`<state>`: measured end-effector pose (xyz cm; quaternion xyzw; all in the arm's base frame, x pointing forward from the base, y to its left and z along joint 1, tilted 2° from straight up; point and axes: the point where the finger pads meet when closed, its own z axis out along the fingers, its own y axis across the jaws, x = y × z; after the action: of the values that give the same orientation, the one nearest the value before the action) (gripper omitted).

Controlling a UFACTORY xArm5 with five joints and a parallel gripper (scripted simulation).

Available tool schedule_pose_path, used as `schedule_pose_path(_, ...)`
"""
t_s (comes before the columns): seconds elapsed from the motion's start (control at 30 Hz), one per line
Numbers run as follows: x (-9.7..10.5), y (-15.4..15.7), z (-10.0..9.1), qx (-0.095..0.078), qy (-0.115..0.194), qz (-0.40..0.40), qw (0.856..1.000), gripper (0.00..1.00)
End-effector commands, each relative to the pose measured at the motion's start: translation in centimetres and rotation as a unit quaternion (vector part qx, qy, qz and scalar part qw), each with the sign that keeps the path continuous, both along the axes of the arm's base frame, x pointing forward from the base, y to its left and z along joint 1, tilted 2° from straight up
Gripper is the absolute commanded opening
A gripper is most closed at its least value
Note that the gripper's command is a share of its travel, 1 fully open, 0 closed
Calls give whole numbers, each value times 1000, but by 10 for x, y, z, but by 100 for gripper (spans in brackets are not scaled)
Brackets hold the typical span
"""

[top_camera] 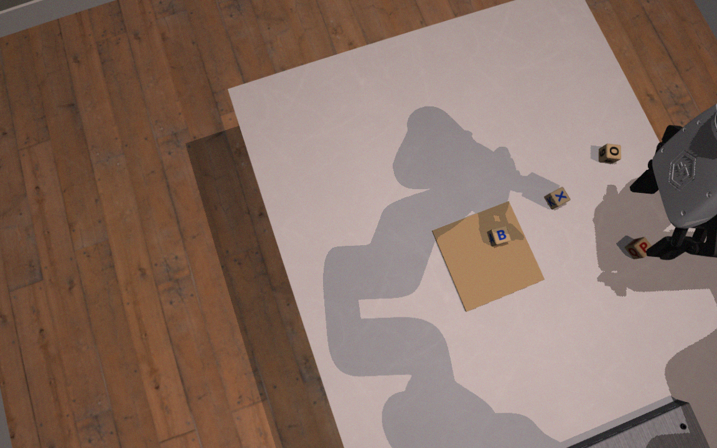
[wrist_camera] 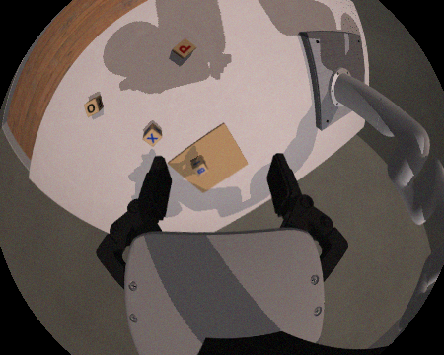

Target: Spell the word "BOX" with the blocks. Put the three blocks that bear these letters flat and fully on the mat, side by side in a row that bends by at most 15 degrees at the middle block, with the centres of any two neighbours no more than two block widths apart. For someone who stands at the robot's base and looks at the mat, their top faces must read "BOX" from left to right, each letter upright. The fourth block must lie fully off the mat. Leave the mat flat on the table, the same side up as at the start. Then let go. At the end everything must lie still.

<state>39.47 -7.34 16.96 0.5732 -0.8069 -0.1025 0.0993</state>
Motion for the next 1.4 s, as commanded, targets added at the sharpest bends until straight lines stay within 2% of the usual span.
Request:
schedule_pose_path(0.0, 2, 5, 7, 14, -15, 67, 998, 100)
schedule_pose_path(0.27, 3, 10, 12, 27, -27, 126, 991, 100)
schedule_pose_path(0.3, 4, 12, 15, 32, -32, 156, 987, 100)
schedule_pose_path(0.57, 5, 18, 21, 46, -45, 230, 971, 100)
schedule_pose_path(0.77, 6, 23, 27, 56, -55, 289, 954, 100)
schedule_pose_path(0.83, 6, 23, 27, 56, -55, 289, 954, 100)
schedule_pose_path(0.87, 6, 25, 29, 61, -59, 318, 944, 100)
schedule_pose_path(1.03, 6, 29, 33, 67, -66, 361, 928, 100)
schedule_pose_path(1.33, 7, 36, 41, 78, -77, 445, 889, 100)
schedule_pose_path(1.37, 7, 36, 41, 78, -77, 445, 889, 100)
